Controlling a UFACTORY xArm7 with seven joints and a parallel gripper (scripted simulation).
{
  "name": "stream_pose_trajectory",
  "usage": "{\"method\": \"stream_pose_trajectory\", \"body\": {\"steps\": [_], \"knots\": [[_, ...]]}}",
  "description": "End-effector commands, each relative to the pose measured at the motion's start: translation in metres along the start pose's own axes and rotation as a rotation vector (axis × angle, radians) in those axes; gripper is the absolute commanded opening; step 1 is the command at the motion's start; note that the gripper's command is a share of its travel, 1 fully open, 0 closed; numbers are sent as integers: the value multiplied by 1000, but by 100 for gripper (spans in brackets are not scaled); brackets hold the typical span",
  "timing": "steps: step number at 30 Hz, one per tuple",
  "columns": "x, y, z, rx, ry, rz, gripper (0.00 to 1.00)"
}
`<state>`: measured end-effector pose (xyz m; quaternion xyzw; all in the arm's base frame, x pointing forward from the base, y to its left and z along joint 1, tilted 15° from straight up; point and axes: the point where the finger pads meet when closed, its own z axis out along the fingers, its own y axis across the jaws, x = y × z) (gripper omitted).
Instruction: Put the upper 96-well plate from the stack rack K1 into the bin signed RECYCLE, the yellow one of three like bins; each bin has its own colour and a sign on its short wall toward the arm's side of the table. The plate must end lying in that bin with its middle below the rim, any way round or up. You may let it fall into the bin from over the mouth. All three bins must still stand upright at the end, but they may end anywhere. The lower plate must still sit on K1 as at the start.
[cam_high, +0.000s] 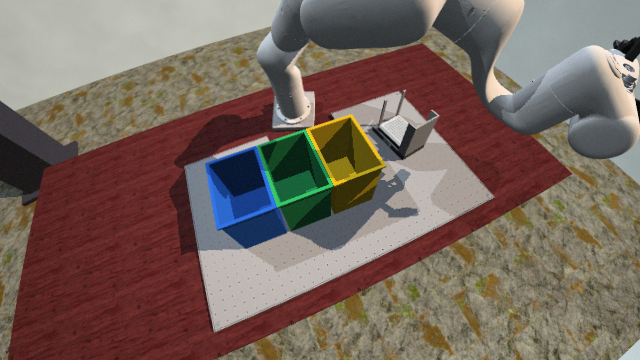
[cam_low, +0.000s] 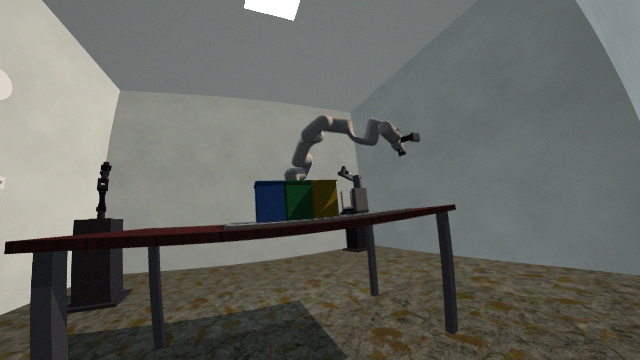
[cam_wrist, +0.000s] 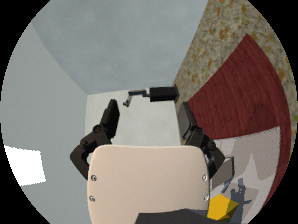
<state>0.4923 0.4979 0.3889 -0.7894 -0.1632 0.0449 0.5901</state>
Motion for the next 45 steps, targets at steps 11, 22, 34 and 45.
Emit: {"method": "stream_pose_trajectory", "body": {"steps": [11,22,34,45], "knots": [[-57,-6,7,-179,-82,87,100],[-100,0,9,-298,-111,131,100],[-146,12,7,-459,-130,176,100],[-186,29,0,-660,-118,213,100]]}}
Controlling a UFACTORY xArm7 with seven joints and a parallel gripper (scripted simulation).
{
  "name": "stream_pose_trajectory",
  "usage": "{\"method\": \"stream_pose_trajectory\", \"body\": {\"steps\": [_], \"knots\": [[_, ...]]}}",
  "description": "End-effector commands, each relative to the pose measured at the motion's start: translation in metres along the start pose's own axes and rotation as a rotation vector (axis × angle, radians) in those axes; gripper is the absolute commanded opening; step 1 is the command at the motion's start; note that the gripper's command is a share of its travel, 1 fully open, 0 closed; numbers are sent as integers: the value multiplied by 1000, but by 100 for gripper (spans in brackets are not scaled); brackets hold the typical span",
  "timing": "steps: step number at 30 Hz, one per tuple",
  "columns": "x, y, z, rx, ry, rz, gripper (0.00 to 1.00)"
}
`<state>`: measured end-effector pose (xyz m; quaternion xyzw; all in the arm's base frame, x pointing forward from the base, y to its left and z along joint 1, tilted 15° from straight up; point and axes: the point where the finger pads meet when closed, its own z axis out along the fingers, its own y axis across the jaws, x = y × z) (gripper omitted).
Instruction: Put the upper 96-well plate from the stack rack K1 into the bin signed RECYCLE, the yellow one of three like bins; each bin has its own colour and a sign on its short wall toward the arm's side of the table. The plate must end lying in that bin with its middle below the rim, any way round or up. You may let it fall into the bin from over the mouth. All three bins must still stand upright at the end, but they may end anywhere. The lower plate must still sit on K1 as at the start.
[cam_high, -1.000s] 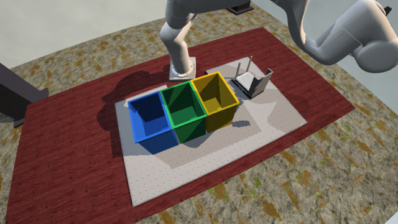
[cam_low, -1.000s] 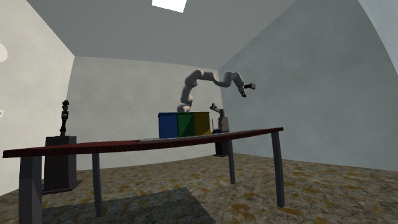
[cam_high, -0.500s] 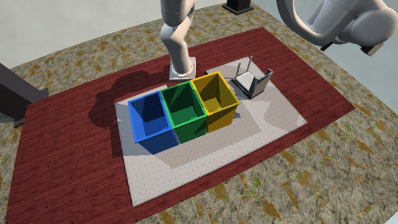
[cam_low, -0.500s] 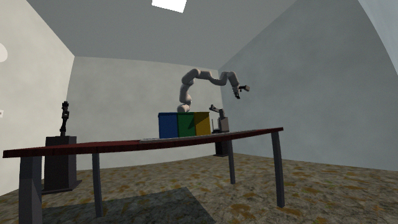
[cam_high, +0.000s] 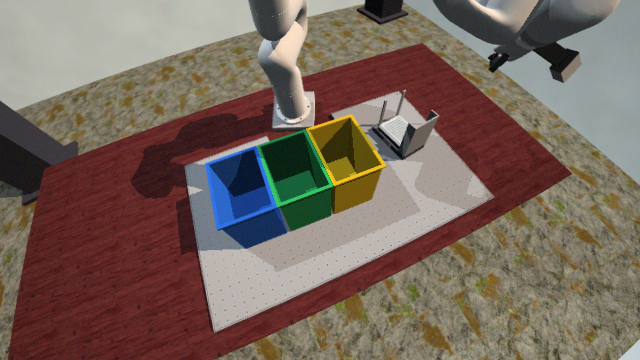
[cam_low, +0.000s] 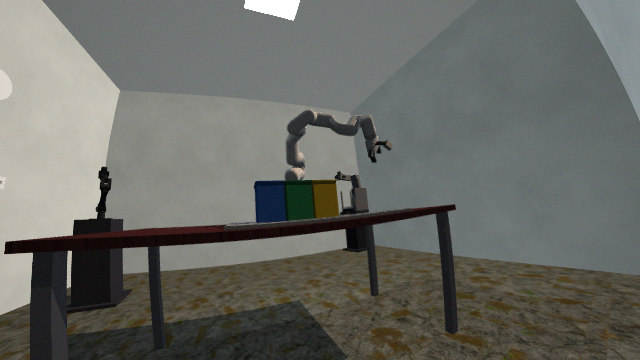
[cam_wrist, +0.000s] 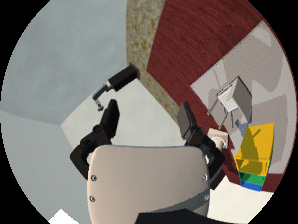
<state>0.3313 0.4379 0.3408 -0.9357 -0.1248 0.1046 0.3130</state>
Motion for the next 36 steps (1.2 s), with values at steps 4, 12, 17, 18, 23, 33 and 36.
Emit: {"method": "stream_pose_trajectory", "body": {"steps": [4,12,17,18,23,33,36], "knots": [[-20,13,4,-101,22,24,100],[-44,37,9,-236,60,59,100],[-54,49,11,-281,76,70,100],[-54,49,11,-281,76,70,100],[-68,70,12,-388,122,95,100],[-88,107,10,-577,230,139,100],[-90,111,9,-599,244,144,100]]}}
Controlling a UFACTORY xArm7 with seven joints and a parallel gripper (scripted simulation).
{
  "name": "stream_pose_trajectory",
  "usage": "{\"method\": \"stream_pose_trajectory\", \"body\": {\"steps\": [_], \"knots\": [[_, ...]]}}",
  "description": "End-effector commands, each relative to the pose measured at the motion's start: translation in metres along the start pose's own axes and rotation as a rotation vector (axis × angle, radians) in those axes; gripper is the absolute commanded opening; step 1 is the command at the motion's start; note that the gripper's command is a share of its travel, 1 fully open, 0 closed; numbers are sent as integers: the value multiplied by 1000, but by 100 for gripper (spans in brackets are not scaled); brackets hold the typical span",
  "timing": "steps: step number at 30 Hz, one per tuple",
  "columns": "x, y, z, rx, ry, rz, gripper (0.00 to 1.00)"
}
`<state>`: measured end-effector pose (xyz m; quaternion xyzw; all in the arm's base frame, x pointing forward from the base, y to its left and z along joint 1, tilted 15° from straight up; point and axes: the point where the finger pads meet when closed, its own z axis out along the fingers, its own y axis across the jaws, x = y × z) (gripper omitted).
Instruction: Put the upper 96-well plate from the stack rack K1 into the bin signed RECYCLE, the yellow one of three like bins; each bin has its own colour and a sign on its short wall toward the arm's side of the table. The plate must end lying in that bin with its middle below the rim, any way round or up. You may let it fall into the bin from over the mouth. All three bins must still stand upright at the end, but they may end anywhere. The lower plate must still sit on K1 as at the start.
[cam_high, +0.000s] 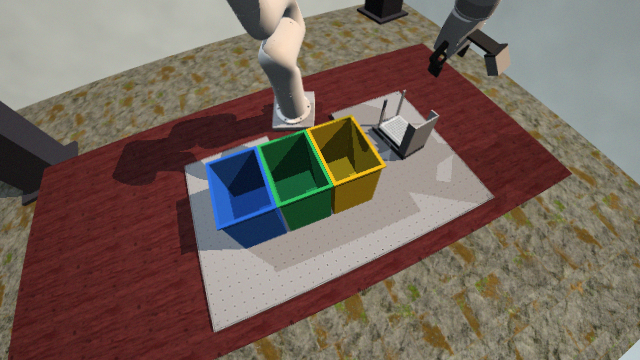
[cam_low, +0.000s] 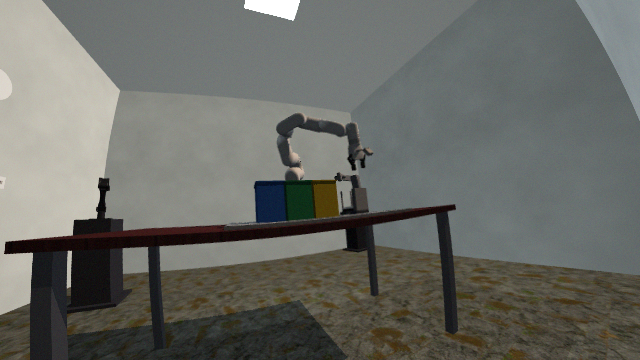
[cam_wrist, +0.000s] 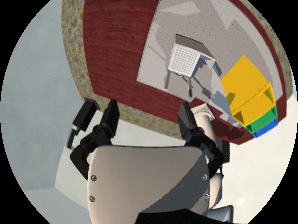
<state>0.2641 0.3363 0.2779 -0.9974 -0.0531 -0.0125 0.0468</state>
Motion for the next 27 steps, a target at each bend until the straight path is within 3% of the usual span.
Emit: {"method": "stream_pose_trajectory", "body": {"steps": [1,4,7,11,27], "knots": [[-4,11,2,-65,48,22,100],[-8,25,6,-140,102,46,100],[-11,36,10,-140,102,46,100],[-14,56,14,-238,183,79,100],[-14,63,18,-238,183,79,100]]}}
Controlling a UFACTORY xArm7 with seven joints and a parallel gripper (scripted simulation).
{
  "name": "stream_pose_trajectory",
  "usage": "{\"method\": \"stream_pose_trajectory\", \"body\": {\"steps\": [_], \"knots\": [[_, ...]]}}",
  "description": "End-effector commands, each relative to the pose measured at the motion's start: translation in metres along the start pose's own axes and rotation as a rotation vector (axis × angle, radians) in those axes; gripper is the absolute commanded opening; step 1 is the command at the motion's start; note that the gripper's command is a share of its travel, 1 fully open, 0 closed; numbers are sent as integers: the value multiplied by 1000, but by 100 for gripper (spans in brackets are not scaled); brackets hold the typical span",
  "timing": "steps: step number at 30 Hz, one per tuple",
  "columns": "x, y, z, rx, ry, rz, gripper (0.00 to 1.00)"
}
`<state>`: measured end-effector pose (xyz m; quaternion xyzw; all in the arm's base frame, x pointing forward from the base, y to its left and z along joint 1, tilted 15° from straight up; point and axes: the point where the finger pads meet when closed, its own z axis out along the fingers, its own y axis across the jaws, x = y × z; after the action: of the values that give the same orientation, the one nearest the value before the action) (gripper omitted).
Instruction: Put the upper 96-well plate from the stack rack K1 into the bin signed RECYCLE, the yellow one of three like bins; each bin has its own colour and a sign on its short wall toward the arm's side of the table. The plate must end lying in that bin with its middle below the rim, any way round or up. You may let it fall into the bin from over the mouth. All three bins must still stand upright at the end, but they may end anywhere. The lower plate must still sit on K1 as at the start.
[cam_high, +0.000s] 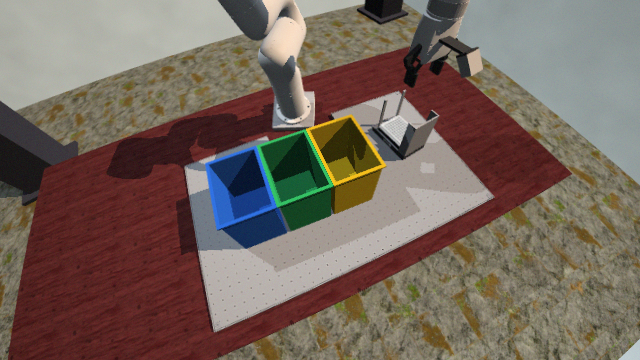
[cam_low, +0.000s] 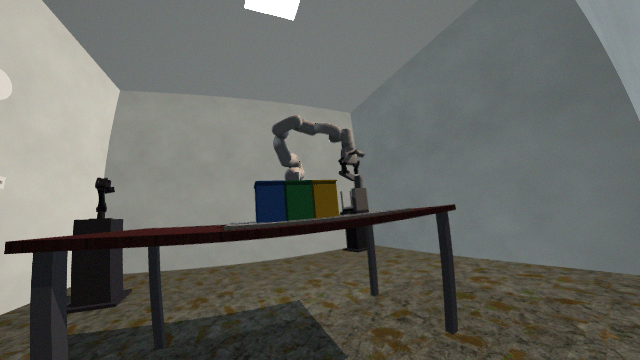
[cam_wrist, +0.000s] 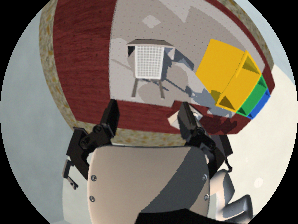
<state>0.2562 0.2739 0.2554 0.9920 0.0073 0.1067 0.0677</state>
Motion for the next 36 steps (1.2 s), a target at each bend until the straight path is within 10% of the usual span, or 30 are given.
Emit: {"method": "stream_pose_trajectory", "body": {"steps": [1,36], "knots": [[0,-1,3,2,2,0,100],[1,-1,55,2,2,0,100]]}}
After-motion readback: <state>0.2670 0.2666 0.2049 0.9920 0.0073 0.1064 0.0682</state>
